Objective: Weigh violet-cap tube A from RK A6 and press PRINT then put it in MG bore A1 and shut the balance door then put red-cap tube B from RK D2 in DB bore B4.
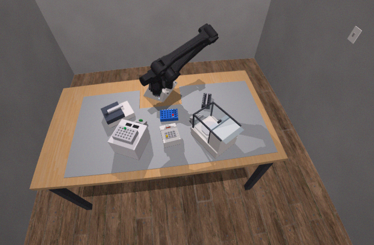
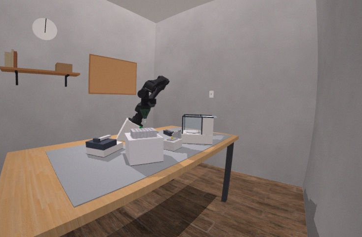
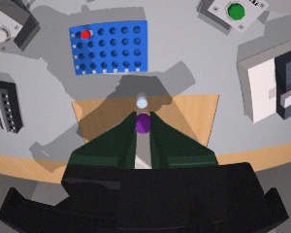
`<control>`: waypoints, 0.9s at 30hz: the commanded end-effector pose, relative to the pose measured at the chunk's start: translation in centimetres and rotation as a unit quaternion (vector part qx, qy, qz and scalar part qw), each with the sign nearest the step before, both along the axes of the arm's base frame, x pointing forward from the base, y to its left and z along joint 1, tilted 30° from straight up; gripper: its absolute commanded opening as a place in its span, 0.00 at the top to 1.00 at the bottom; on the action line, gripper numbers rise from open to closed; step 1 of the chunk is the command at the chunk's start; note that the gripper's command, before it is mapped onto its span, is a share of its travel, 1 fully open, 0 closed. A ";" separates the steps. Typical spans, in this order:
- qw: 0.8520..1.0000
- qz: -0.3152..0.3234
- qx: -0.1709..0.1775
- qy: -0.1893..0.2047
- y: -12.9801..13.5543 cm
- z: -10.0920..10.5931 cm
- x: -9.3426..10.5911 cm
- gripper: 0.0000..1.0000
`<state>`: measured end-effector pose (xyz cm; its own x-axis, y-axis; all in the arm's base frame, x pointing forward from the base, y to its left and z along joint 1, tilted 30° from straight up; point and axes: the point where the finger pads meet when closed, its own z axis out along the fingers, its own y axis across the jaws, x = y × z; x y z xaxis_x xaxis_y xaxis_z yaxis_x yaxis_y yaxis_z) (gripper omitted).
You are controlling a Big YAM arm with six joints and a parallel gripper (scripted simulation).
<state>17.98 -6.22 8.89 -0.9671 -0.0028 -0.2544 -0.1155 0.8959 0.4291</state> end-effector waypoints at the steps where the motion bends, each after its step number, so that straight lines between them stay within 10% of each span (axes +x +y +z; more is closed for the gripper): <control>1: 1.000 0.005 -0.017 -0.019 -1.5 2.1 0.8 0.91; 27: 1.000 0.005 -0.019 -0.017 -3.3 5.5 -0.2 0.91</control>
